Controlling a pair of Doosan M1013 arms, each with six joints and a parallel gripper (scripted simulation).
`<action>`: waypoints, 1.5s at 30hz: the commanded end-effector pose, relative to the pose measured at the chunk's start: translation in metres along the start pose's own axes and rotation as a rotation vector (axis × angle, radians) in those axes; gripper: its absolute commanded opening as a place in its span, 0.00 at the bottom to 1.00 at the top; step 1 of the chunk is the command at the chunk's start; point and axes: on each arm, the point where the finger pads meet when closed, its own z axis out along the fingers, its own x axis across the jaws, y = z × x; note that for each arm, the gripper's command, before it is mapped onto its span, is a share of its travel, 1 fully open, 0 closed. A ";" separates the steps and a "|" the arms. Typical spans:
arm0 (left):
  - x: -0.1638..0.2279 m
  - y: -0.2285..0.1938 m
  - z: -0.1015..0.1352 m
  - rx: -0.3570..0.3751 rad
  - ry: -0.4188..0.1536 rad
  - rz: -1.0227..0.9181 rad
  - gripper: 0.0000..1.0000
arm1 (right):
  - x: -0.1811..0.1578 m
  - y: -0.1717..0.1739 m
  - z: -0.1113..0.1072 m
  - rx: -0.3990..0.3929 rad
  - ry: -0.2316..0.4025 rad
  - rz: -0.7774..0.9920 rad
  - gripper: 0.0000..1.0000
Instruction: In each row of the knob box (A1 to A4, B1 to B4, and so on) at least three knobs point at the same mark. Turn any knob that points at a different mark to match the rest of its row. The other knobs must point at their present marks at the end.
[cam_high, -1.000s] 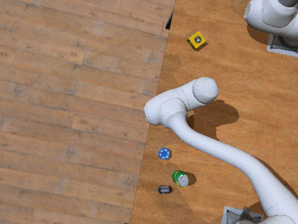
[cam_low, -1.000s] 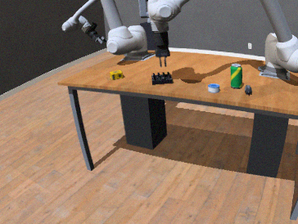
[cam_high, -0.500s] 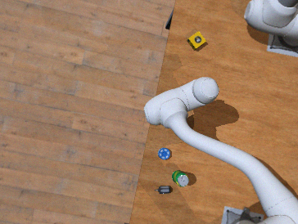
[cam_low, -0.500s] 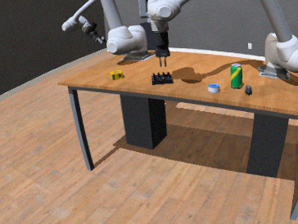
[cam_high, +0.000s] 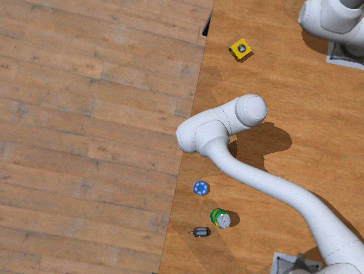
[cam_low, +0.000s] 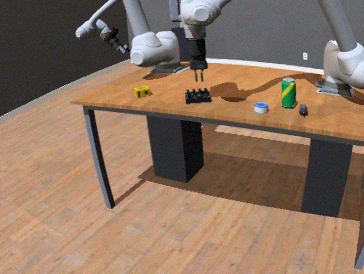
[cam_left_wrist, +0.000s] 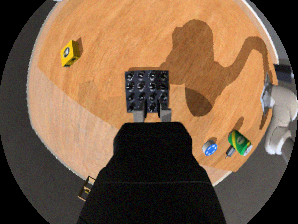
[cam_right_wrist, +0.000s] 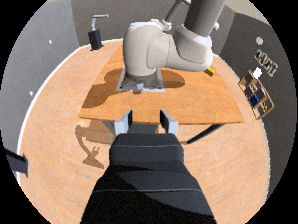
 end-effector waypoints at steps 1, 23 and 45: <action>0.000 0.000 -0.001 -0.001 -0.001 -0.001 0.46 | 0.000 0.000 0.000 -0.001 0.000 0.000 1.00; 0.000 0.000 0.017 -0.001 -0.001 -0.018 0.46 | 0.000 0.000 0.000 -0.001 0.000 0.000 1.00; 0.000 -0.001 0.041 -0.001 -0.001 -0.018 0.46 | 0.000 0.000 0.000 -0.001 0.000 0.000 1.00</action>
